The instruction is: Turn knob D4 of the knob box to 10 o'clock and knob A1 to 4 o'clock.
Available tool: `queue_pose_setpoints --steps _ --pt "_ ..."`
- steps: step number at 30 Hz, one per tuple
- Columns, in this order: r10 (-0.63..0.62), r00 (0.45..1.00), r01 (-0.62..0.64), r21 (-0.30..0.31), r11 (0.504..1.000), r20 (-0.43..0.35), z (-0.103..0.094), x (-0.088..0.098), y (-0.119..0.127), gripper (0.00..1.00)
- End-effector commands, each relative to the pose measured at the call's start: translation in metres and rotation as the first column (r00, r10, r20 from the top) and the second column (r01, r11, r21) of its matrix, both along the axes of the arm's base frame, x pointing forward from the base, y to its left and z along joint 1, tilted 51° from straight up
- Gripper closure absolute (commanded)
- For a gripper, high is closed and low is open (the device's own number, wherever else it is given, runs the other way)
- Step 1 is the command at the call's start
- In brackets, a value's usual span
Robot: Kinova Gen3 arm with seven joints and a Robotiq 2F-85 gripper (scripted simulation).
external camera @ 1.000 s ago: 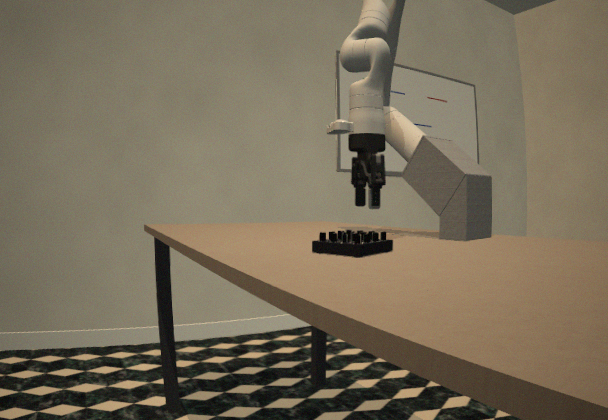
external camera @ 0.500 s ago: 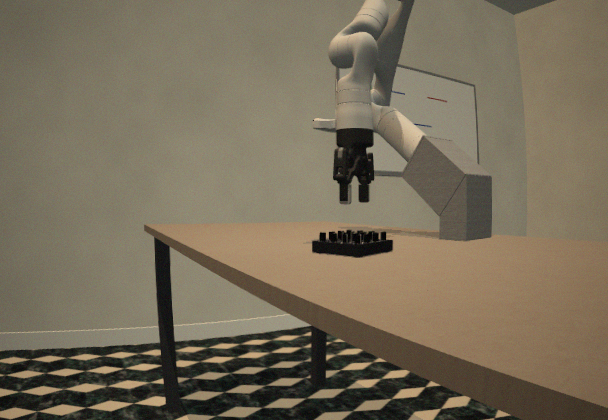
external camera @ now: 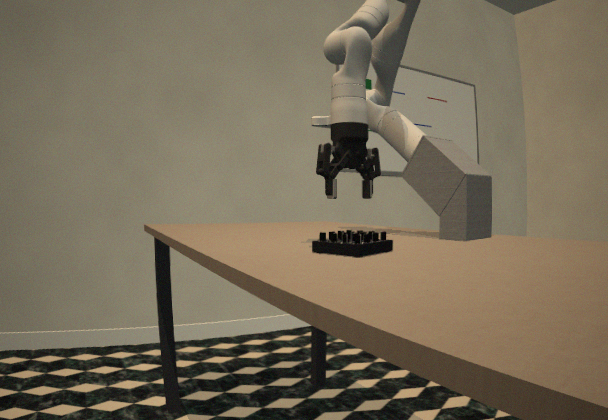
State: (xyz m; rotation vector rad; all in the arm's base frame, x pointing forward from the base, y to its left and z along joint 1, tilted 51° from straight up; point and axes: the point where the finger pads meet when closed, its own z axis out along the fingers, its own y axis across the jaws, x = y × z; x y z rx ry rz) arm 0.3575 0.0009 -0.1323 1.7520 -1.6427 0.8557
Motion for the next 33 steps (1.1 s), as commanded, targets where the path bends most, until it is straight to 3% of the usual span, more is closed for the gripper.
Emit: queue_pose_setpoints --steps 1,11,12,33 --pt "-0.004 1.000 0.004 0.000 1.000 0.012 0.0001 0.0013 0.0013 0.00" --pt "-0.025 0.999 0.024 0.007 1.000 0.041 0.0003 0.0028 0.0026 0.00" --pt "-0.025 0.999 0.024 0.007 1.000 0.041 0.0003 0.0028 0.0026 0.81" --pt "-0.025 0.999 0.024 0.007 1.000 0.041 0.0003 0.0028 0.0026 0.81"
